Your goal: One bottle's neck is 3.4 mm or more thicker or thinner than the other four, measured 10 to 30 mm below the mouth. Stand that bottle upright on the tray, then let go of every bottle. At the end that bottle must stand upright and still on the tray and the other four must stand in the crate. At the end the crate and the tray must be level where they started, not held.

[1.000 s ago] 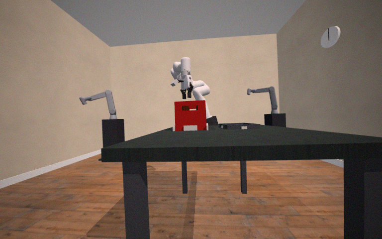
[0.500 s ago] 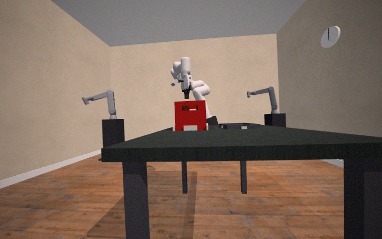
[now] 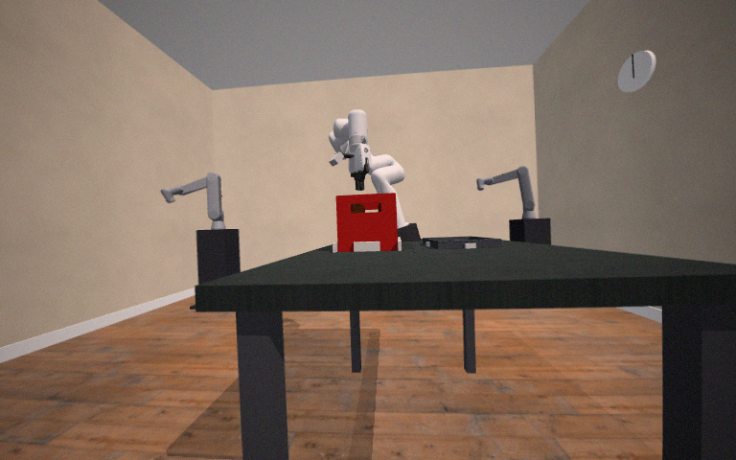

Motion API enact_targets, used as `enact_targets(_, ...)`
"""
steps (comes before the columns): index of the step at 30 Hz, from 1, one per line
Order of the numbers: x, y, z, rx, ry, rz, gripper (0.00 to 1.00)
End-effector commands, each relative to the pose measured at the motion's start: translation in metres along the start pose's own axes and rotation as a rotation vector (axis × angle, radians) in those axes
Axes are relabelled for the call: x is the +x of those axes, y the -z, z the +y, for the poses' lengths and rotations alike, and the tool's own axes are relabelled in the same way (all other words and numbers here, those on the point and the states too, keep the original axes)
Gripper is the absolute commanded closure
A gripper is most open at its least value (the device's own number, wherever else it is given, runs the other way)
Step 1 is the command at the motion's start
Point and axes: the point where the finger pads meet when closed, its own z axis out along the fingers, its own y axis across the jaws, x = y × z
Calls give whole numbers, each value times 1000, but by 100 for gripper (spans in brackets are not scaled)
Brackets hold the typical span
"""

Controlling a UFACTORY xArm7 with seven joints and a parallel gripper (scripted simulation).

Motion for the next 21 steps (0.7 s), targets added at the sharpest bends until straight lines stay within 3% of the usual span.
enact_targets(1, 1, 1, -1, 2, 0, 3, 100)
enact_targets(7, -4, 2, -6, 3, 0, 3, 100)
enact_targets(9, -25, 2, -28, 4, 1, 4, 100)
enact_targets(15, -66, 1, -60, 2, 0, 3, 100)
enact_targets(21, -68, 1, -62, 2, 0, 3, 100)
